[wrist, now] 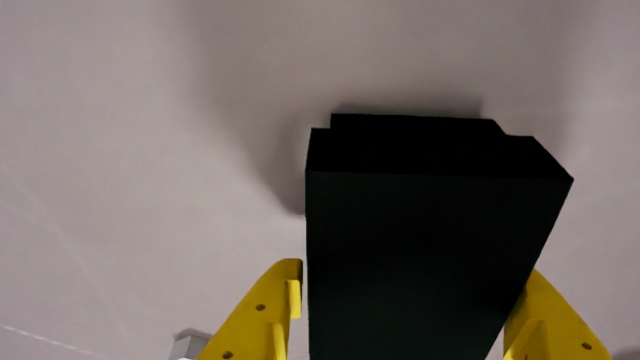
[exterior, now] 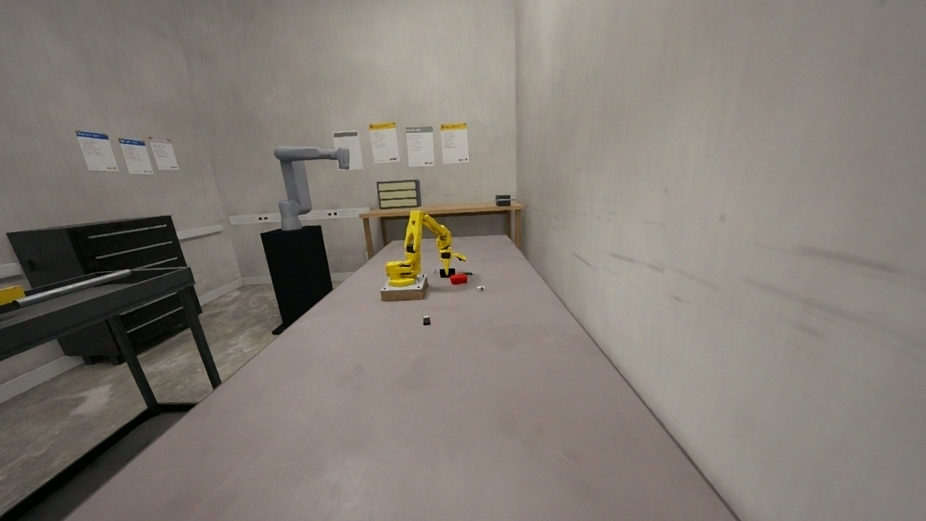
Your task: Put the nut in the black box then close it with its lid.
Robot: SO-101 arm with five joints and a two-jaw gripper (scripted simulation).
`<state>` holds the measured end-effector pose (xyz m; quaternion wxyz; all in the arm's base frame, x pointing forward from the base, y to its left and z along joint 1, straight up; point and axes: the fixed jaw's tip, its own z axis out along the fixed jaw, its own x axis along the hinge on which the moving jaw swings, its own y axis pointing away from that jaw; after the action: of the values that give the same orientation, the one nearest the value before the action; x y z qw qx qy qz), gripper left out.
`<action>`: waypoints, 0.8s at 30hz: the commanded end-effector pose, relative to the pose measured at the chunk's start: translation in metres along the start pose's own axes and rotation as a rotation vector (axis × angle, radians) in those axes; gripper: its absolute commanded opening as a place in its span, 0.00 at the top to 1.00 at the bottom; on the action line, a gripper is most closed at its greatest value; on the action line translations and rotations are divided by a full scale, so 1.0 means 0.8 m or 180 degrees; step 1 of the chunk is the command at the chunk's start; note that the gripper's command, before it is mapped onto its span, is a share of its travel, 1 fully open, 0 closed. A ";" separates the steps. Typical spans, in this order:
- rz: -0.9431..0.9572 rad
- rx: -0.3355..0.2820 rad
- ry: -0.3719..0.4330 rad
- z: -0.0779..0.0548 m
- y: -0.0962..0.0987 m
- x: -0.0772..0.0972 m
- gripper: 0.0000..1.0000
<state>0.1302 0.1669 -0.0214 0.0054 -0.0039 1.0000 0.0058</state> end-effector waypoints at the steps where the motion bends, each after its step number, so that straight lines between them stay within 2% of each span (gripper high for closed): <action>1: -0.0001 0.0039 0.0037 0.002 -0.002 0.004 0.75; 24: -0.0001 0.0039 0.0037 0.002 -0.002 0.004 0.80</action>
<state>0.1302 0.1669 -0.0214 0.0055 -0.0039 1.0000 0.0058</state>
